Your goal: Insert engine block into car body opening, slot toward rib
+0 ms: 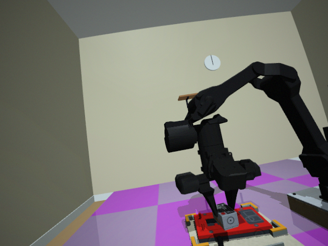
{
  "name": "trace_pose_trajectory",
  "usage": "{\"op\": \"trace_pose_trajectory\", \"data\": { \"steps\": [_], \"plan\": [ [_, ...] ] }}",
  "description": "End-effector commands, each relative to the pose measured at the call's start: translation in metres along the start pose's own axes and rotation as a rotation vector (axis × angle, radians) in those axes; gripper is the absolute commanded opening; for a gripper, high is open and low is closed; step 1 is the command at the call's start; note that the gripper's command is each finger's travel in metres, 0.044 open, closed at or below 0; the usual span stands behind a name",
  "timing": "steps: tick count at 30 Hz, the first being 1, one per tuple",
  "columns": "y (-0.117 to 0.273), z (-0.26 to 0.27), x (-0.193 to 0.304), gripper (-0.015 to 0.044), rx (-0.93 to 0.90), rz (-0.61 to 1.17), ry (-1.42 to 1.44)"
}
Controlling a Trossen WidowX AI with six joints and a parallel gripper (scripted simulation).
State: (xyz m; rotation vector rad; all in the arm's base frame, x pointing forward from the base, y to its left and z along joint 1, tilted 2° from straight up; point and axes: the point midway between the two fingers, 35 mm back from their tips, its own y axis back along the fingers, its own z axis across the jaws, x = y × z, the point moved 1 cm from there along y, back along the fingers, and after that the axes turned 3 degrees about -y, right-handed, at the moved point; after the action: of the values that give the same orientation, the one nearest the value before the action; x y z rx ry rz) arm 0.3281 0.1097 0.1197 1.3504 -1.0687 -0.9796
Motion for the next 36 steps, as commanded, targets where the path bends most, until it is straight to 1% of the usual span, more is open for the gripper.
{"op": "trace_pose_trajectory", "data": {
  "steps": [1, 36],
  "plan": [
    [-0.004, 0.000, 0.008, 0.0000, -0.002, -0.002, -0.124],
    [-0.036, 0.009, 0.094, 0.0000, 0.002, 0.008, -1.326]
  ]
}}
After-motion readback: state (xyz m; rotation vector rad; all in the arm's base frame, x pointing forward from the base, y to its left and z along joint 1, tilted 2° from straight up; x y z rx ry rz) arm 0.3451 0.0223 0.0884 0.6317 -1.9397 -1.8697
